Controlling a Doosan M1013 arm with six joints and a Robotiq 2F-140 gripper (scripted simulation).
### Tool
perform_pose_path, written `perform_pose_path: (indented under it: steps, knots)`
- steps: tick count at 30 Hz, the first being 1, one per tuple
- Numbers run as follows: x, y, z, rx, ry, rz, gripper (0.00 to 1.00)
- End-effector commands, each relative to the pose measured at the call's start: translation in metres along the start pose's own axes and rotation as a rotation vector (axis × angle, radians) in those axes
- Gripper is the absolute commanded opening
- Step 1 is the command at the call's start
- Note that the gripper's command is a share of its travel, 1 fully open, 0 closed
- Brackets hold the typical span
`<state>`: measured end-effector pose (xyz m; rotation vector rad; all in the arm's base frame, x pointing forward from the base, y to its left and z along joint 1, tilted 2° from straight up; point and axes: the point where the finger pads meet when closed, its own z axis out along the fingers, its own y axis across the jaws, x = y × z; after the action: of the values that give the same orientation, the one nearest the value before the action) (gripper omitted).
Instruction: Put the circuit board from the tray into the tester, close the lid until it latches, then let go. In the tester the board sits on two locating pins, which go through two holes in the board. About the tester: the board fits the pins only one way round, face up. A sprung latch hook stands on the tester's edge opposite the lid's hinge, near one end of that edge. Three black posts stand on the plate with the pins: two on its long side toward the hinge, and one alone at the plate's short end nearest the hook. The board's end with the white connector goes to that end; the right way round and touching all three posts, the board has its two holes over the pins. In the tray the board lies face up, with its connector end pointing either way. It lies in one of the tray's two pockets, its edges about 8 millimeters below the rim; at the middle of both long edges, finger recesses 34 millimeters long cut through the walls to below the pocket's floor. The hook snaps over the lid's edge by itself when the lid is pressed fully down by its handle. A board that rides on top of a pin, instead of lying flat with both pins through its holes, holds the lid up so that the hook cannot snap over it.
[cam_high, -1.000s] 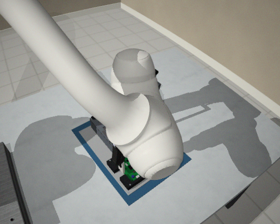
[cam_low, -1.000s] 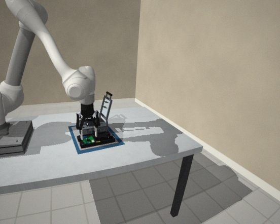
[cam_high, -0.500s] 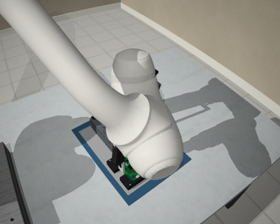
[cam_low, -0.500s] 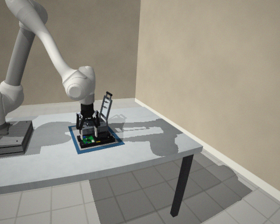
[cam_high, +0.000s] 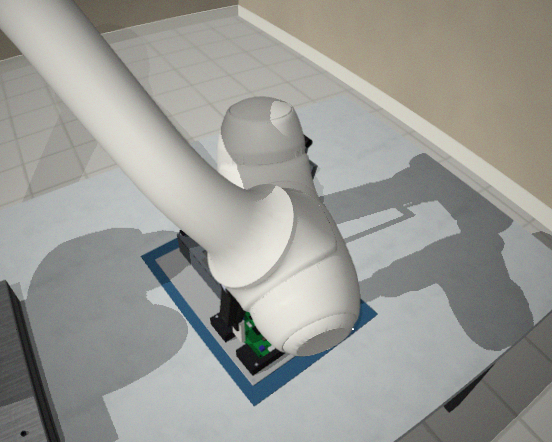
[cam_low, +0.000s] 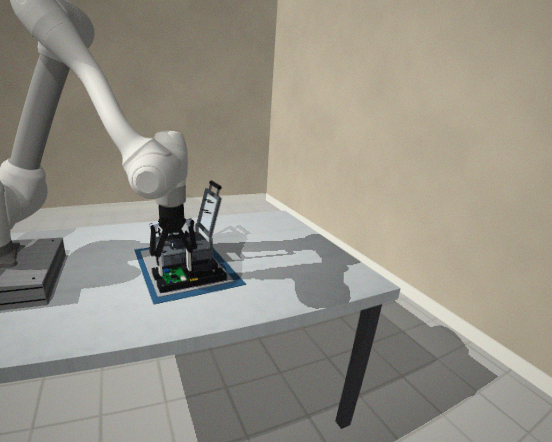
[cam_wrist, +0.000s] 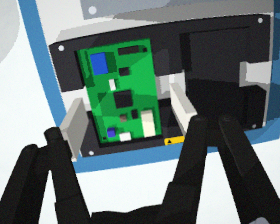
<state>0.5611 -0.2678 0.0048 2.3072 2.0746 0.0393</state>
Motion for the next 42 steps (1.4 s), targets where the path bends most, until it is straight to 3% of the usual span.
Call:
perform_pose_path:
  steps: [1,42]
  knots:
    - [0.0025,-0.0044,0.0039,0.005,-0.002,-0.005,0.58]
    - [0.0045,-0.0086,0.0071,0.005,-0.002,-0.005,0.58]
